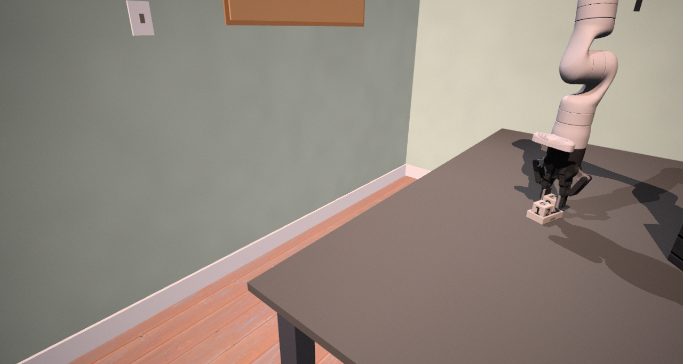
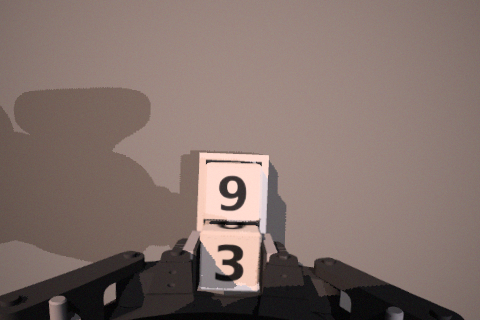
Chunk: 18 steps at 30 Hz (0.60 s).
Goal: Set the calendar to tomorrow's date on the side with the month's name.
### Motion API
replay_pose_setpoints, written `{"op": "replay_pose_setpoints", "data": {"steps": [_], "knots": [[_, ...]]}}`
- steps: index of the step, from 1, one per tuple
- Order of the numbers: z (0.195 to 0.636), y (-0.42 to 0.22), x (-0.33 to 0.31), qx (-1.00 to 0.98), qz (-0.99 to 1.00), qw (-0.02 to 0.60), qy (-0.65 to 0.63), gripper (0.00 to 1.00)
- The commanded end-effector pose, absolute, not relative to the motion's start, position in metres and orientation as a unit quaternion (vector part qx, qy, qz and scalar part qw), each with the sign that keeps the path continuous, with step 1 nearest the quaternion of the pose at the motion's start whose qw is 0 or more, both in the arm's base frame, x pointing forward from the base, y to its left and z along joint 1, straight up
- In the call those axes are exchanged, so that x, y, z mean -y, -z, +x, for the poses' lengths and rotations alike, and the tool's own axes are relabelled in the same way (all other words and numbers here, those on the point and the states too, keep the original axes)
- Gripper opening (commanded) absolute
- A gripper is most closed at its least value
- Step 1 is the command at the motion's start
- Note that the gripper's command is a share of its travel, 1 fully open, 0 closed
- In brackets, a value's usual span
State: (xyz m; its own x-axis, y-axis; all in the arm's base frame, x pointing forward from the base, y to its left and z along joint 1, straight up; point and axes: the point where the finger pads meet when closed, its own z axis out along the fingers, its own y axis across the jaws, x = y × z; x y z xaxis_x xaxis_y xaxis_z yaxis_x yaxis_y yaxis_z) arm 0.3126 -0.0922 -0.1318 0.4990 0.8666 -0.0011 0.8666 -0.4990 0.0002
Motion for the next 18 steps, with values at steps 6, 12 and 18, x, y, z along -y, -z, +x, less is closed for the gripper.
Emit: {"op": "replay_pose_setpoints", "data": {"steps": [6,12,18], "knots": [[0.313,0.1326,0.0924,-0.501,0.866,0.001,0.0,0.28],[0.313,0.134,0.0924,-0.501,0.866,0.001,0.0,0.28],[0.313,0.1369,0.0924,-0.501,0.866,0.001,0.0,0.28]]}}
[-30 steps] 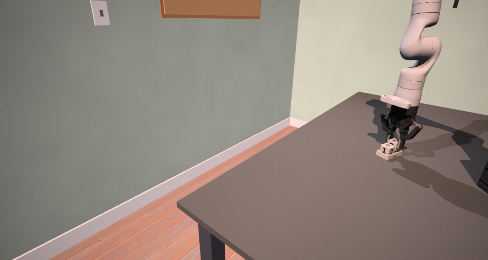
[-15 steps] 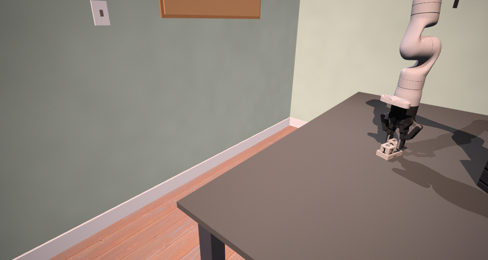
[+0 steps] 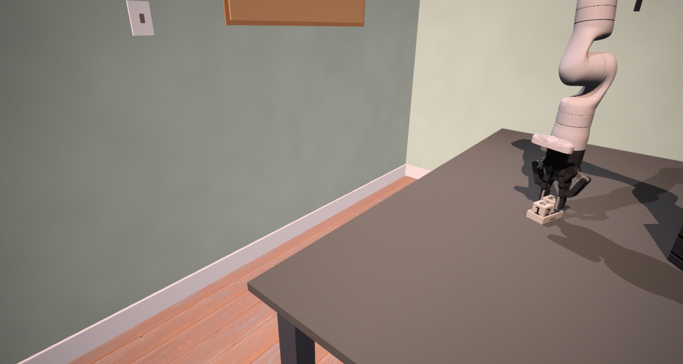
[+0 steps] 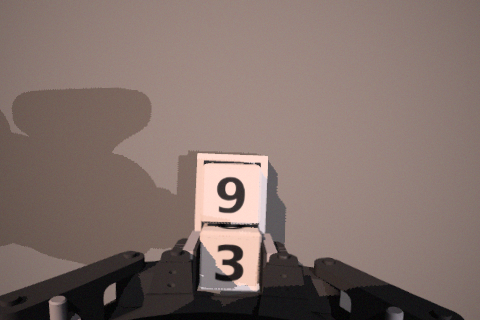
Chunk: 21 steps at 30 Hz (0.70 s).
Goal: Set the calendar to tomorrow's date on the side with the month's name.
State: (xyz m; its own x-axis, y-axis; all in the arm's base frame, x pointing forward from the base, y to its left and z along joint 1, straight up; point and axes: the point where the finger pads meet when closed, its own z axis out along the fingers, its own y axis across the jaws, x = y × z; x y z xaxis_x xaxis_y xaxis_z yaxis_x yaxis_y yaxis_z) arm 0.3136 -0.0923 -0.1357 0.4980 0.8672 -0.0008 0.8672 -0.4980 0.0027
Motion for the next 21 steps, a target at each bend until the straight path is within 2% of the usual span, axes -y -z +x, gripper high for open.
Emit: {"op": "replay_pose_setpoints", "data": {"steps": [1,21], "knots": [[0.313,0.1373,0.0924,-0.501,0.866,0.001,0.0,0.28],[0.313,0.1414,0.0924,-0.501,0.866,0.001,0.0,0.28]]}}
